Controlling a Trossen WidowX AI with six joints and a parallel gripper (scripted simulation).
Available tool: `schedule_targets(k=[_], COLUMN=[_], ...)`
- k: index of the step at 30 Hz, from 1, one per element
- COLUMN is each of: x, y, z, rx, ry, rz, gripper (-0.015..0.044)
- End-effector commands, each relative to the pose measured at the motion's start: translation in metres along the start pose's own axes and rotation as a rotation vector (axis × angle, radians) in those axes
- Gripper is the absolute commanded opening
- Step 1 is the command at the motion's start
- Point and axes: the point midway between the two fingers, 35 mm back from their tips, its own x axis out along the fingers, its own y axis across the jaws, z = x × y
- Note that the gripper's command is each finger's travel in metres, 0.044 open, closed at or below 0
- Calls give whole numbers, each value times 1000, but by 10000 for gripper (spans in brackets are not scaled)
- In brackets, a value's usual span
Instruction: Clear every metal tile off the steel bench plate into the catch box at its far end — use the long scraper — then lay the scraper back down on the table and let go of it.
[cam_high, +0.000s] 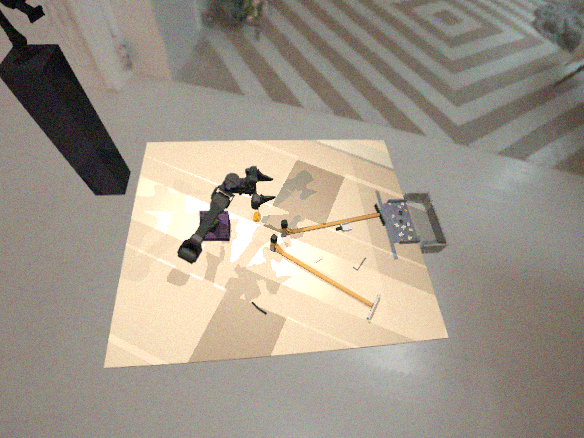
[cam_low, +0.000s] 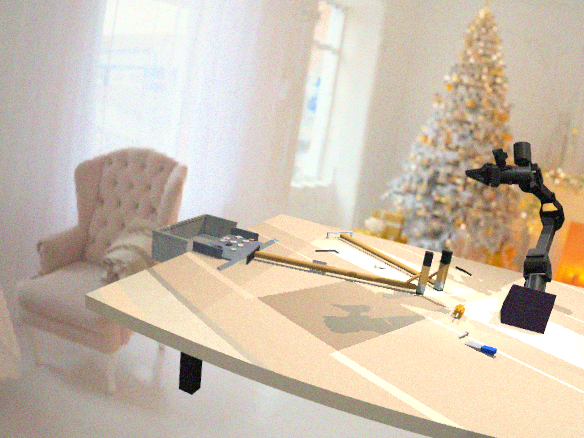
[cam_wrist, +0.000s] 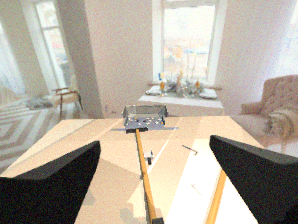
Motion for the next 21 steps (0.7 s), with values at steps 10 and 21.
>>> schedule_targets(k=[10, 21], x=[30, 68], y=[2, 4], z=[0, -5], rx=[-32, -60], ry=[80, 179], rz=[-18, -30], gripper=[440, 440])
